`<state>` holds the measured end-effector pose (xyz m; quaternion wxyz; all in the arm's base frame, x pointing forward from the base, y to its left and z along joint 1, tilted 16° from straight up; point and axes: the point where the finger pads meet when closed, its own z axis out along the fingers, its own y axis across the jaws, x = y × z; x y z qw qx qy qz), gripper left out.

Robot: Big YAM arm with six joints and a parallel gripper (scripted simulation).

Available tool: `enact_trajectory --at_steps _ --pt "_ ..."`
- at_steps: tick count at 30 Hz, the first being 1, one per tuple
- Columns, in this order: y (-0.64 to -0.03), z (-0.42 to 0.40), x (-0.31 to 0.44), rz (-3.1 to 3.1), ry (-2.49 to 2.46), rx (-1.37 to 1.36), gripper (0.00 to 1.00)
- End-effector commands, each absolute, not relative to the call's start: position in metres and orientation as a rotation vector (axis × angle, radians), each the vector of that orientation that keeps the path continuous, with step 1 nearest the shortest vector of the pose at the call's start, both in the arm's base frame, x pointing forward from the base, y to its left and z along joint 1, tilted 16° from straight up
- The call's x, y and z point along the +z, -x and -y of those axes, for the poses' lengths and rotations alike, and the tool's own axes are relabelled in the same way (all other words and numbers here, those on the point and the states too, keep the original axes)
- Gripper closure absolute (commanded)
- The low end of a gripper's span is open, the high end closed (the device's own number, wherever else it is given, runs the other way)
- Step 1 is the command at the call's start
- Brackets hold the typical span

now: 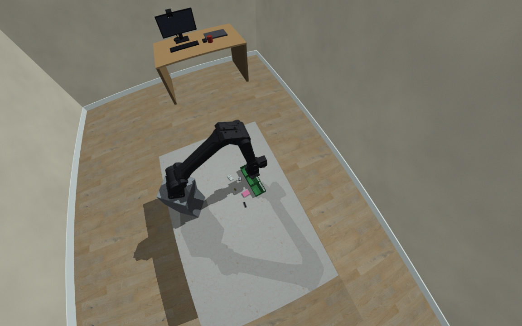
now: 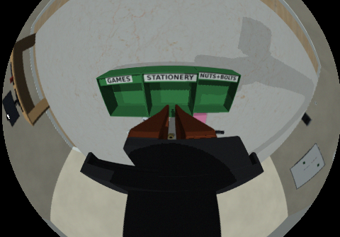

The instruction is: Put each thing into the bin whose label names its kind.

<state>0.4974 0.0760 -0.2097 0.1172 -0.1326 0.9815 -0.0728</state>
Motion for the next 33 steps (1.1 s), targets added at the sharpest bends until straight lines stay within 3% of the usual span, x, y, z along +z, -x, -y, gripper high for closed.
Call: enact_trajectory --at_steps 1,16,33 --pt "-0.493 -0.085 -0.216 -2.868 0.394 -0.211 0.92" --pt "-0.494 -0.086 -0.217 -2.865 0.393 -0.210 0.92" --pt "-0.478 -0.159 -0.228 -2.872 0.396 -0.214 0.92"
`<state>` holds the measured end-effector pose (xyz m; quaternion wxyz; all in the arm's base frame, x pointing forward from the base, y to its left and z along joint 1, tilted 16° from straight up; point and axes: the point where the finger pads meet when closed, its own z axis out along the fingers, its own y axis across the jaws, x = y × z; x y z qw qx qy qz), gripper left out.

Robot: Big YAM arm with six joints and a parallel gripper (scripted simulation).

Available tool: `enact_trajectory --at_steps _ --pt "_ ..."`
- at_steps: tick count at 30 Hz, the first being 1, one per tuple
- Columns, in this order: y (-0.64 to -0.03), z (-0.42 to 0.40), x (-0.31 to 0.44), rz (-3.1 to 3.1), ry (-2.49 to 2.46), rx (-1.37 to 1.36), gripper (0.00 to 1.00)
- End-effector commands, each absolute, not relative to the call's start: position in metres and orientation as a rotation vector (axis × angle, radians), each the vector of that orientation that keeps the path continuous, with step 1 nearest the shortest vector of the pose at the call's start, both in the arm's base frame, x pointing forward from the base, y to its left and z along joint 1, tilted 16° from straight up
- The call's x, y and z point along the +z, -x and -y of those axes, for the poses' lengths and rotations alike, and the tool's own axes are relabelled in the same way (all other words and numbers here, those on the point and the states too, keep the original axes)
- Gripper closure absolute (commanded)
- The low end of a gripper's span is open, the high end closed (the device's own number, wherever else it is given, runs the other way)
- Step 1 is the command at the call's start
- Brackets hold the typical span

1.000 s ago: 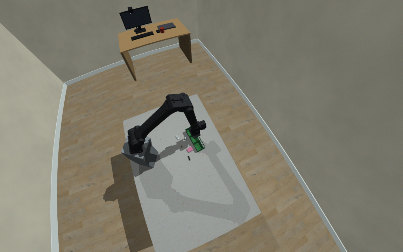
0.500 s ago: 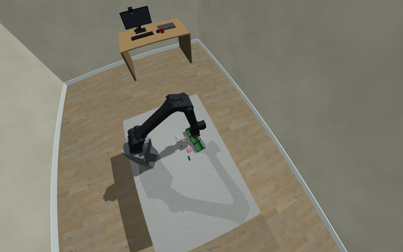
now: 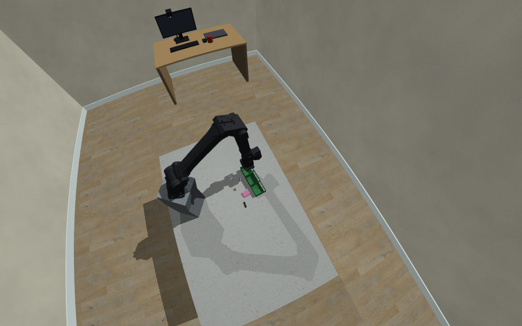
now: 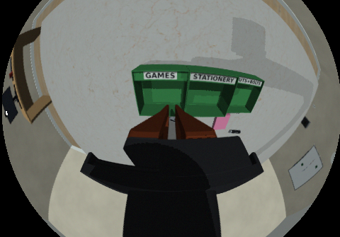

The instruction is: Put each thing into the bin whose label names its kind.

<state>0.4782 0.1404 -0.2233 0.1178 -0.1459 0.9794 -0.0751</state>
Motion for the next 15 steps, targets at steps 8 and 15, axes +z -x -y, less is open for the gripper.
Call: enact_trajectory --at_steps 8,15 --pt "-0.478 -0.154 -0.231 -2.883 0.358 -0.219 0.92" --pt "-0.484 -0.155 -0.232 -2.867 0.354 -0.210 0.92"
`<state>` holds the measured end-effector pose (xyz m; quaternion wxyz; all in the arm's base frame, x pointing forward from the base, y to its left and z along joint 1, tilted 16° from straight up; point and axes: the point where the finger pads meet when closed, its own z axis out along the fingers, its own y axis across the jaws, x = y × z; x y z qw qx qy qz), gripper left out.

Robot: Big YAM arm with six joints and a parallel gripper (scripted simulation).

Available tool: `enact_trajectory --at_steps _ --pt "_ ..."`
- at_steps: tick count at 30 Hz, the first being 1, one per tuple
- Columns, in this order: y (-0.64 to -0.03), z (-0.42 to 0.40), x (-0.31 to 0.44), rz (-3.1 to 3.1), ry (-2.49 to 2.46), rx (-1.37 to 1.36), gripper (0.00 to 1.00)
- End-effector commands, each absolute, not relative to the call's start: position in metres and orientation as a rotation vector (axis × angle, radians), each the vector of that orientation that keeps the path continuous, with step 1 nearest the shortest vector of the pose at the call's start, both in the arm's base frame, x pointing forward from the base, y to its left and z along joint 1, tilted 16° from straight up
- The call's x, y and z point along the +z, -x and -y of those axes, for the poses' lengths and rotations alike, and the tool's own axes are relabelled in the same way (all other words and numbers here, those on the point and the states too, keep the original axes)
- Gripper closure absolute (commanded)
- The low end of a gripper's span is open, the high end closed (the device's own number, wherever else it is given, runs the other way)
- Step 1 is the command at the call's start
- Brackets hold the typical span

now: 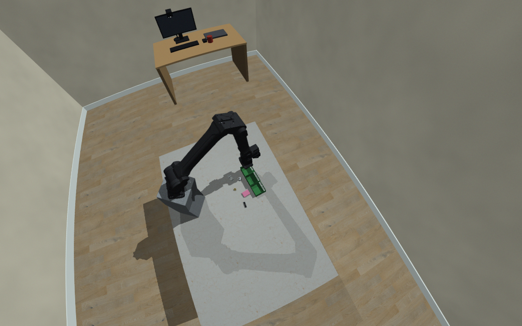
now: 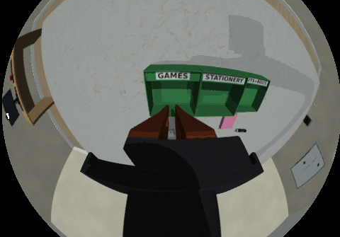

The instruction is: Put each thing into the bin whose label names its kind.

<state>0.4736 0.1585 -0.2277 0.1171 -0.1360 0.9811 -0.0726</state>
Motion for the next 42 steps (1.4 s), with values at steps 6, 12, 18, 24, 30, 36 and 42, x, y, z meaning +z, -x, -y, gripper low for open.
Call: enact_trajectory --at_steps 6,12,18,24,30,36,42 --pt "-0.489 -0.154 -0.244 -2.856 0.380 -0.208 0.92" --pt "-0.491 -0.152 -0.258 -2.857 0.384 -0.207 0.92" --pt "-0.495 -0.150 -0.273 -2.858 0.384 -0.208 0.92" --pt "-0.497 -0.149 -0.284 -2.859 0.384 -0.208 0.92" --pt "-0.503 -0.150 -0.280 -2.850 0.382 -0.205 0.92" --pt "-0.502 -0.149 -0.279 -2.855 0.383 -0.207 0.92" --pt "-0.502 -0.149 -0.277 -2.854 0.383 -0.207 0.92"
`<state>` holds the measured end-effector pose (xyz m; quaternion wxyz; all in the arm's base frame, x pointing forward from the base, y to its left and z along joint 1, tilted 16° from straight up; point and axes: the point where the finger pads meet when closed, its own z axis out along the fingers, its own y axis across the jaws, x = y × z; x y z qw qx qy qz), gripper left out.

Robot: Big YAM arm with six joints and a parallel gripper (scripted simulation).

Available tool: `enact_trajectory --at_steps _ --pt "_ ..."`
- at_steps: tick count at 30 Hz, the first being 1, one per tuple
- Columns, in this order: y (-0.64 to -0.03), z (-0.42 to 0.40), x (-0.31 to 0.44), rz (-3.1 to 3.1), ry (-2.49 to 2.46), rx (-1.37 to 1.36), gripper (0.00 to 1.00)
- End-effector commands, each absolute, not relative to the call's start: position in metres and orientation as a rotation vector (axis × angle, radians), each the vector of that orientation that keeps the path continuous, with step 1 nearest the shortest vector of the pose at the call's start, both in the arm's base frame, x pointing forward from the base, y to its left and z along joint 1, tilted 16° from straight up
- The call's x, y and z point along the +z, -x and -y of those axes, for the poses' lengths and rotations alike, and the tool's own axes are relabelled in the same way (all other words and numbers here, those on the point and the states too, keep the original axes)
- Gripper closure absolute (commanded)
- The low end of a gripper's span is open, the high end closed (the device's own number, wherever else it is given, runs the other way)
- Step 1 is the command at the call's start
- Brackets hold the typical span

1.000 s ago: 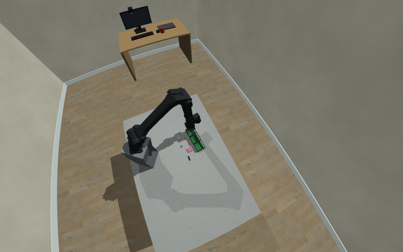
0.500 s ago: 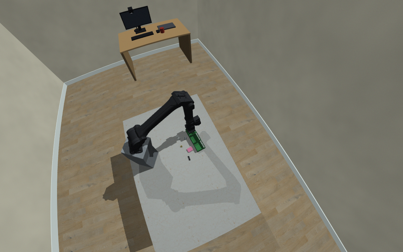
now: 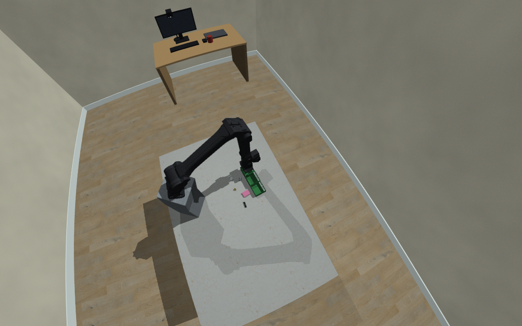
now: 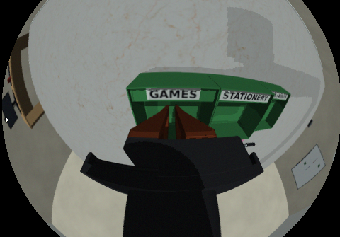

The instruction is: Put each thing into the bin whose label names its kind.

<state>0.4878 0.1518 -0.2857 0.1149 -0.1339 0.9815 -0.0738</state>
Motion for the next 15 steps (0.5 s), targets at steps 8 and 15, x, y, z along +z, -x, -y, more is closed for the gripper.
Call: enact_trajectory --at_steps 8,15 --pt "-0.5045 -0.1491 -0.2738 -2.851 0.382 -0.206 0.92" --pt "-0.5061 -0.1495 -0.2713 -2.849 0.381 -0.205 0.92"
